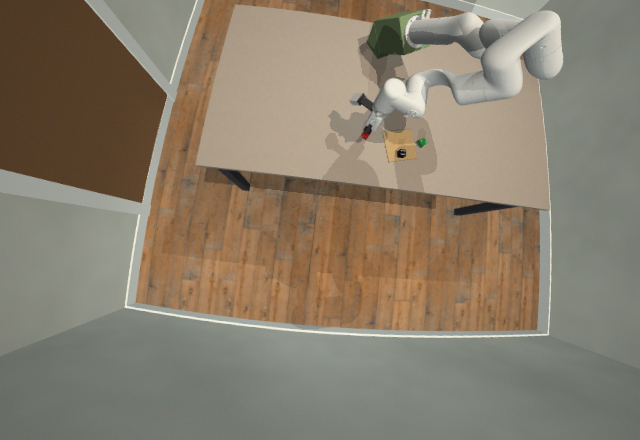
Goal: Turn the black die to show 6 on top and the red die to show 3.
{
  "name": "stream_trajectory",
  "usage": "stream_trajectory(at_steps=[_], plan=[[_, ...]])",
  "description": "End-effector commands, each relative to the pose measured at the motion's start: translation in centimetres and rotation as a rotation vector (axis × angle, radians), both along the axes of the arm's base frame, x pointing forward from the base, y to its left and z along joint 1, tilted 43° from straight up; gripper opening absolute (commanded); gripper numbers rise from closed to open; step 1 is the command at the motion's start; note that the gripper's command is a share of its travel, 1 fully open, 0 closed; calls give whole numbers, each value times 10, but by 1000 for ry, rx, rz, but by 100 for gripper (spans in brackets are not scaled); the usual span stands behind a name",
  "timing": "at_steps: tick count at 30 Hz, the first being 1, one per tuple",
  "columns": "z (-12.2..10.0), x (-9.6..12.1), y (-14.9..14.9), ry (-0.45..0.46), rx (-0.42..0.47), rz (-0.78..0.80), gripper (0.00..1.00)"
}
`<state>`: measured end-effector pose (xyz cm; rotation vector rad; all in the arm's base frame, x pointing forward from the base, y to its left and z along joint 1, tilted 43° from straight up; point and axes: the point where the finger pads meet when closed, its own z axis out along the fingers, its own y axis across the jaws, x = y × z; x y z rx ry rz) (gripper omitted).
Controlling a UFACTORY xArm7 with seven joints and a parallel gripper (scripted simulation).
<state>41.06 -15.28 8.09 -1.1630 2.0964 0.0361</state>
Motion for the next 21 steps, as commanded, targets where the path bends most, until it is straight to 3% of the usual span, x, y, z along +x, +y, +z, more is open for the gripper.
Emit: stream_trajectory(at_steps=[1,21], plan=[[-4,4,1,-2,-1,-3,47],[-24,20,10,-2,-1,-3,47]])
